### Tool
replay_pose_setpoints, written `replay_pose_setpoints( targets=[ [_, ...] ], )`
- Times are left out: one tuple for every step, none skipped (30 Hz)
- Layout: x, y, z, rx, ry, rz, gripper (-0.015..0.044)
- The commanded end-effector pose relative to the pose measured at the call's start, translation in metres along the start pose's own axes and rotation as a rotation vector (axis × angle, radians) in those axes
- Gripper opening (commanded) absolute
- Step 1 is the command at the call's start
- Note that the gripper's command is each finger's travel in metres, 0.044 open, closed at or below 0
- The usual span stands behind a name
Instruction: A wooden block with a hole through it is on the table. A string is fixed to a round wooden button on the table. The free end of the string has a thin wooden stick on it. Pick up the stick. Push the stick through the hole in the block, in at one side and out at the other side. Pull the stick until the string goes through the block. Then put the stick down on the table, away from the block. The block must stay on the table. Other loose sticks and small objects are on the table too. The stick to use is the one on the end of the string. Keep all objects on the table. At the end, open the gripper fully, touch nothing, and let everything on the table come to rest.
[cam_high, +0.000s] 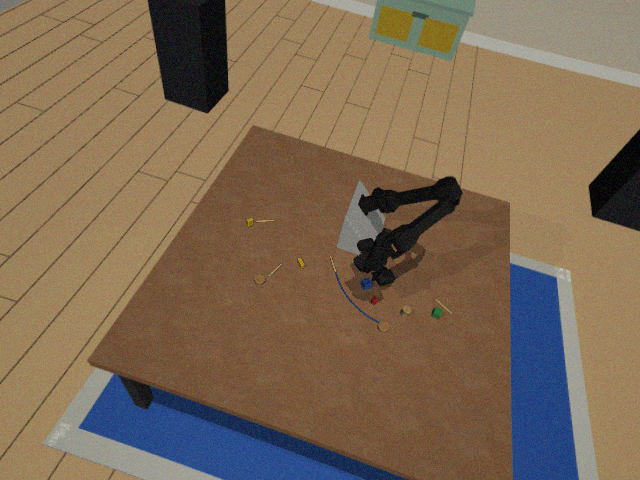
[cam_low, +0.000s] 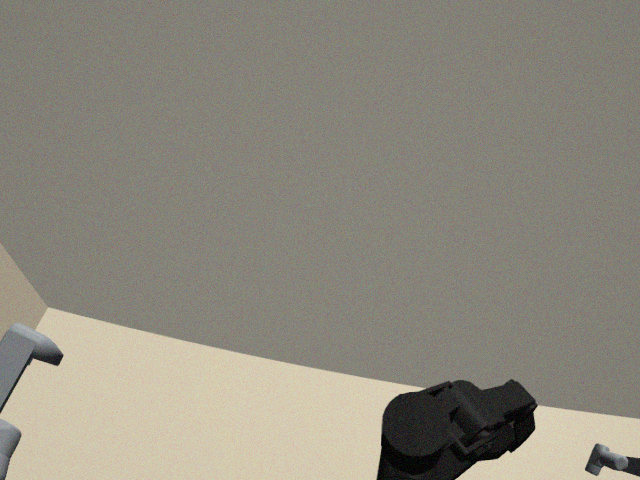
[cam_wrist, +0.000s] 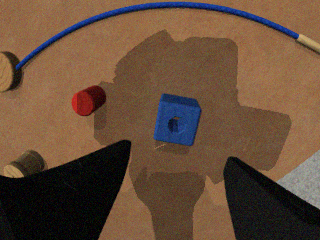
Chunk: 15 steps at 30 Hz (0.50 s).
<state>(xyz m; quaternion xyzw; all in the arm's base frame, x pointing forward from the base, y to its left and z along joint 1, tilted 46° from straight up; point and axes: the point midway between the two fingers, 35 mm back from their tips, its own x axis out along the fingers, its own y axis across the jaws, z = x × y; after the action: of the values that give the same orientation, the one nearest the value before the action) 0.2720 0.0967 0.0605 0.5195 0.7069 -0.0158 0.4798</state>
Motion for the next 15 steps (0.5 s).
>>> replay_pose_setpoints(
  targets=[
    [0.001, 0.0, 0.0, 0.01, 0.004, -0.002, 0.0242],
    [0.001, 0.0, 0.0, 0.01, 0.004, -0.002, 0.0242],
    [0.002, 0.0, 0.0, 0.009, 0.004, -0.002, 0.0242],
    [0.003, 0.0, 0.0, 0.009, 0.004, -0.002, 0.0242],
    [0.005, 0.0, 0.0, 0.009, 0.003, -0.002, 0.0242],
    [0.006, 0.0, 0.001, 0.009, 0.003, -0.002, 0.0242],
    [0.008, 0.0, 0.001, 0.009, 0.003, -0.002, 0.0242],
    [0.009, 0.0, 0.001, 0.009, 0.003, -0.003, 0.0242],
    [0.011, 0.0, 0.001, 0.009, 0.003, -0.003, 0.0242],
    [0.013, 0.0, 0.001, 0.009, 0.003, -0.003, 0.0242],
    [0.014, 0.0, 0.001, 0.009, 0.003, -0.003, 0.0242],
    [0.016, 0.0, 0.001, 0.009, 0.003, -0.003, 0.0242],
    [0.018, 0.0, 0.001, 0.009, 0.003, -0.003, 0.0242],
    [0.019, 0.0, 0.001, 0.009, 0.002, -0.003, 0.0242],
    [0.021, 0.0, 0.001, 0.009, 0.002, -0.003, 0.0242]
  ],
)
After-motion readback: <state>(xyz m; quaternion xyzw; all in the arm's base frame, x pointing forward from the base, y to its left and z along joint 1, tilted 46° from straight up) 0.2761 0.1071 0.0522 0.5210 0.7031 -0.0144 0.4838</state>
